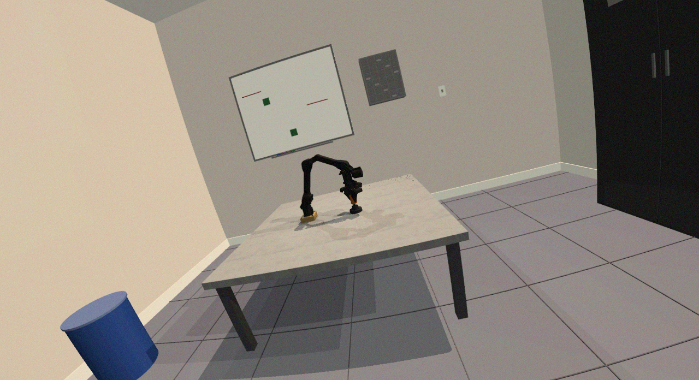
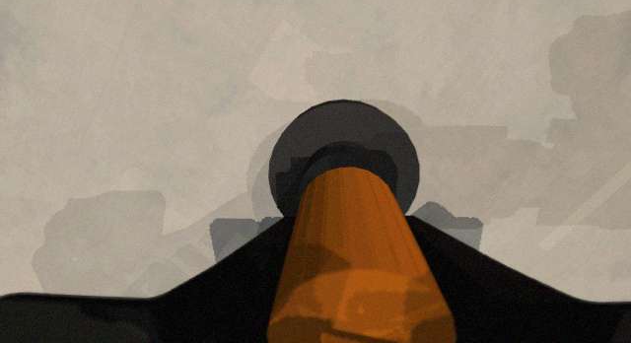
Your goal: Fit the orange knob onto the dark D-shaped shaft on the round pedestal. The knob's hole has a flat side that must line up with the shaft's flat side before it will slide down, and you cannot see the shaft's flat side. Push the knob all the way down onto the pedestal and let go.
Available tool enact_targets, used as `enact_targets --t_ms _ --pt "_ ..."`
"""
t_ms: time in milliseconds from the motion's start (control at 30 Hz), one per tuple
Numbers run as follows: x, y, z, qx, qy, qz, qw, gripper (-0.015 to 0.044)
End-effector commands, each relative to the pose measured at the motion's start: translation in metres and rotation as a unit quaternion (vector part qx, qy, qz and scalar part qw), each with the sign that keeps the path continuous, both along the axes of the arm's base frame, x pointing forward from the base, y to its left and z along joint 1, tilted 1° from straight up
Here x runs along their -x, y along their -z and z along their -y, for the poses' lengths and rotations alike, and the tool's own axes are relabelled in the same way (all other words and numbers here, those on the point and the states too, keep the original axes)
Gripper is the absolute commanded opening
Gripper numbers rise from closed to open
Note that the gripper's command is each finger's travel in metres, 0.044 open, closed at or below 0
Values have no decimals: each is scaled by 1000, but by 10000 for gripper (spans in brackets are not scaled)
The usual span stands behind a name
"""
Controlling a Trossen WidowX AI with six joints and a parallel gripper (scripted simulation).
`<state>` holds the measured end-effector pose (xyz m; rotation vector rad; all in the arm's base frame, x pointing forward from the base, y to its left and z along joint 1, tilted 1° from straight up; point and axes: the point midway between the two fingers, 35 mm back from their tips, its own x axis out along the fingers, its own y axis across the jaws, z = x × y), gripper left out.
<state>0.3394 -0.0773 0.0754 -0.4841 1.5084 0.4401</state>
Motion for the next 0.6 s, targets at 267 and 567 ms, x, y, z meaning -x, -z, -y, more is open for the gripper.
enact_targets --t_ms 267,567 --pt "0 1 1 1 18 1 1000 0" --pt "1 -4 0 2 -9 0 1000 0"
